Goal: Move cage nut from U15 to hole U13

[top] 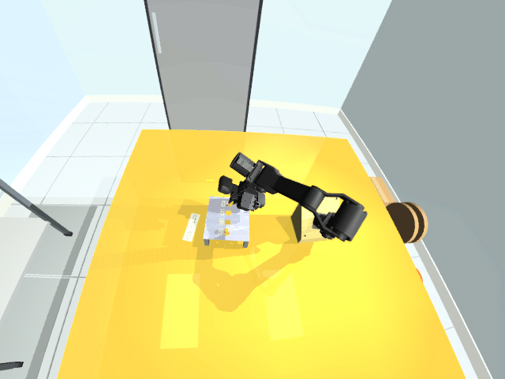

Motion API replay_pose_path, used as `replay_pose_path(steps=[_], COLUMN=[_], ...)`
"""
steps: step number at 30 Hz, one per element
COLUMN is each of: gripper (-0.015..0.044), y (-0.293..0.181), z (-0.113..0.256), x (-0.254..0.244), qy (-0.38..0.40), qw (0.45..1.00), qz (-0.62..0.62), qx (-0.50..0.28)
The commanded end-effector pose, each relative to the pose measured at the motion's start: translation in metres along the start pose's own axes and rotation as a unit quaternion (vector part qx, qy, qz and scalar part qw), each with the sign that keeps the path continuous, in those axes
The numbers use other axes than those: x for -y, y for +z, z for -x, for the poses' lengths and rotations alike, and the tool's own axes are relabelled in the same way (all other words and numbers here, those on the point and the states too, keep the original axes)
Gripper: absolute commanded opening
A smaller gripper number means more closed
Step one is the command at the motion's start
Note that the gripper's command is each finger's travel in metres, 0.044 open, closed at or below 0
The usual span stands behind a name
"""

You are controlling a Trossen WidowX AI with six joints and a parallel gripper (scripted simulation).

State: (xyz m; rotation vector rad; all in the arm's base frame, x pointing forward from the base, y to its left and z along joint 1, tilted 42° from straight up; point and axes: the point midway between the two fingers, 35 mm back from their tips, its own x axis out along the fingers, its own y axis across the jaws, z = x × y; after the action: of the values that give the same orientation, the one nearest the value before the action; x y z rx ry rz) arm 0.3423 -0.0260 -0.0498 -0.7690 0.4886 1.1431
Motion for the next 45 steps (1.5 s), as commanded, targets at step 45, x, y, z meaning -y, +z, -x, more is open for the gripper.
replay_pose_path(steps=[45], gripper=[0.0031], y=[-0.0005], z=[-0.0007], x=[0.0022], qy=[0.014], qw=[1.0], qz=[0.002], qx=[-0.001])
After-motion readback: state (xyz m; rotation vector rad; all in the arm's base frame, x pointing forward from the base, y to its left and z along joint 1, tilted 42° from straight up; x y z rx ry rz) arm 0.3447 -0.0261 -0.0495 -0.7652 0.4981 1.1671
